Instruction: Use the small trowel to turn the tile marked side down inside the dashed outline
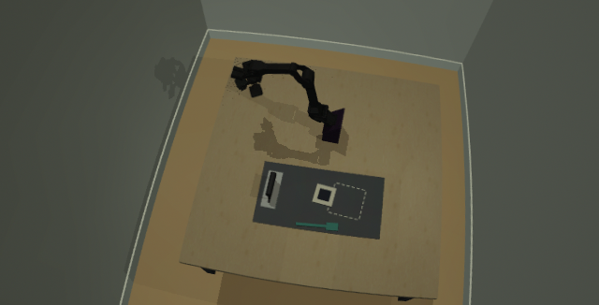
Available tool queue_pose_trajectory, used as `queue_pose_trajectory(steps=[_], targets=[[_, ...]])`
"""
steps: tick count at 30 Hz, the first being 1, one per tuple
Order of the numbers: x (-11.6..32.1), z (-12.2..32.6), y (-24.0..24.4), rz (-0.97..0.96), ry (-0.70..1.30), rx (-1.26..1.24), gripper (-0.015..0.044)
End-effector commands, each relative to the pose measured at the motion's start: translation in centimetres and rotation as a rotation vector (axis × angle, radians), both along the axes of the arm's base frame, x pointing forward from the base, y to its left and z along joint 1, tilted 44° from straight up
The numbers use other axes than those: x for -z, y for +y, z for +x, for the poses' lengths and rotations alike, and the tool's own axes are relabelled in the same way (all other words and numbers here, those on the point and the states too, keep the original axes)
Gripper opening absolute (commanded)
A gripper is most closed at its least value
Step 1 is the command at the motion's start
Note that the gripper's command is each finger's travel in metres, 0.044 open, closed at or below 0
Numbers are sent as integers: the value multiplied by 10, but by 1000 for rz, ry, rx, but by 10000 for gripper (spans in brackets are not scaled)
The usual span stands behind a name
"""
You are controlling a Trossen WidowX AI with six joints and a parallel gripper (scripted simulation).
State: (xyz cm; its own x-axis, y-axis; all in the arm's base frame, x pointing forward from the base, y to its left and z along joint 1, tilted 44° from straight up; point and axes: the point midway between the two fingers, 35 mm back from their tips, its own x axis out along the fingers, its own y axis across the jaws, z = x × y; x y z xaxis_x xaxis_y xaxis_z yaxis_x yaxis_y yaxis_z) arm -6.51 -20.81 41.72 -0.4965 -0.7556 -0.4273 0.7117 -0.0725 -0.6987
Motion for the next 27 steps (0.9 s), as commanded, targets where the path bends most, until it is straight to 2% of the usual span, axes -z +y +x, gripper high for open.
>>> queue_pose_trajectory(steps=[1,10,16,24,27], targets=[[6,23,-23,34,-16,-93,270],[24,88,-64,128,-25,-296,270],[53,166,-86,235,4,-459,270],[98,277,-78,341,87,-666,270],[110,306,-69,361,114,-719,270]])
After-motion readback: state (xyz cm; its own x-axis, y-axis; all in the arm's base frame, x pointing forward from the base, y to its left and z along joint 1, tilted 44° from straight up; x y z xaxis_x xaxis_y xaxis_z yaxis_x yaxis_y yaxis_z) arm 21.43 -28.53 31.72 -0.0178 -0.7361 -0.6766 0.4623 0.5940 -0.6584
